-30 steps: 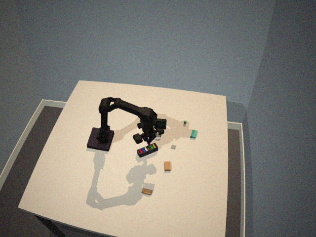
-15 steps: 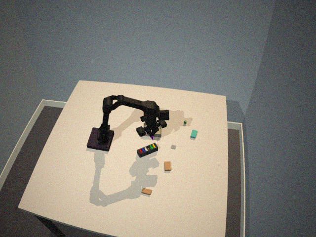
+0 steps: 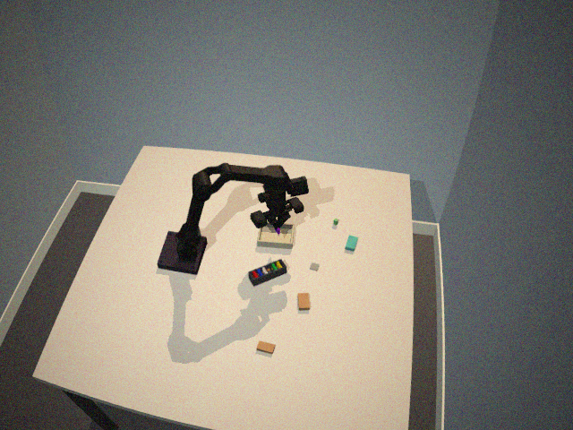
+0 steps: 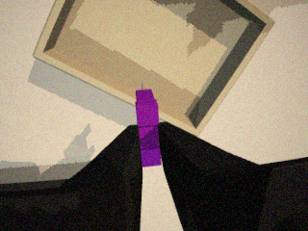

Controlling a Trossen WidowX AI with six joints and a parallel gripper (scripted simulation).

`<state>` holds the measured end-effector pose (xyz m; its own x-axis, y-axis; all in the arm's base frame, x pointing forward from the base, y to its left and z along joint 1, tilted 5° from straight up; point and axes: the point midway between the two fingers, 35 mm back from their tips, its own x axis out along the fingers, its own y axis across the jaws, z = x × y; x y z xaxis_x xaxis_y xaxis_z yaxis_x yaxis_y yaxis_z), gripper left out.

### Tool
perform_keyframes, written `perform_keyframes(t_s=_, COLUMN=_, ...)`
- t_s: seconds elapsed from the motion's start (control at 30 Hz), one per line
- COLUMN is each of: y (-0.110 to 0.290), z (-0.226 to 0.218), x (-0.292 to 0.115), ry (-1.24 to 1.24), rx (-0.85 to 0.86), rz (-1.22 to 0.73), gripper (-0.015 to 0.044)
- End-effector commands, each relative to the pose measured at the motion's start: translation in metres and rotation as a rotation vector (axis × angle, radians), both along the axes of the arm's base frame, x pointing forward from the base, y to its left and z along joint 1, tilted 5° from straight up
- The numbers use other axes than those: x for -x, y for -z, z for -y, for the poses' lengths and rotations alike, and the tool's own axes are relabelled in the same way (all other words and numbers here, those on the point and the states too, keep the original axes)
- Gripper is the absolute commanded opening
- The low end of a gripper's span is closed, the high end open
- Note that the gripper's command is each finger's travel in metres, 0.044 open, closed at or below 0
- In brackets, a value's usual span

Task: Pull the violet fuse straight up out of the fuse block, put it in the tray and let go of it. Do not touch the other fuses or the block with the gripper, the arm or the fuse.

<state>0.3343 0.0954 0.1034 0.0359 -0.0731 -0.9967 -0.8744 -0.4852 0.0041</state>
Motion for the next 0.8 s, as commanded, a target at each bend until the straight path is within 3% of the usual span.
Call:
perform_keyframes(t_s=0.0, y=0.002, z=-0.029, x=0.003, ry=0.003, rx=-0.004, rz=-0.003, gripper=0.0000)
perform_keyframes(t_s=0.77, y=0.028, z=-0.037, x=0.003, ry=0.003, rx=-0.004, rz=-0.003, gripper=0.0000)
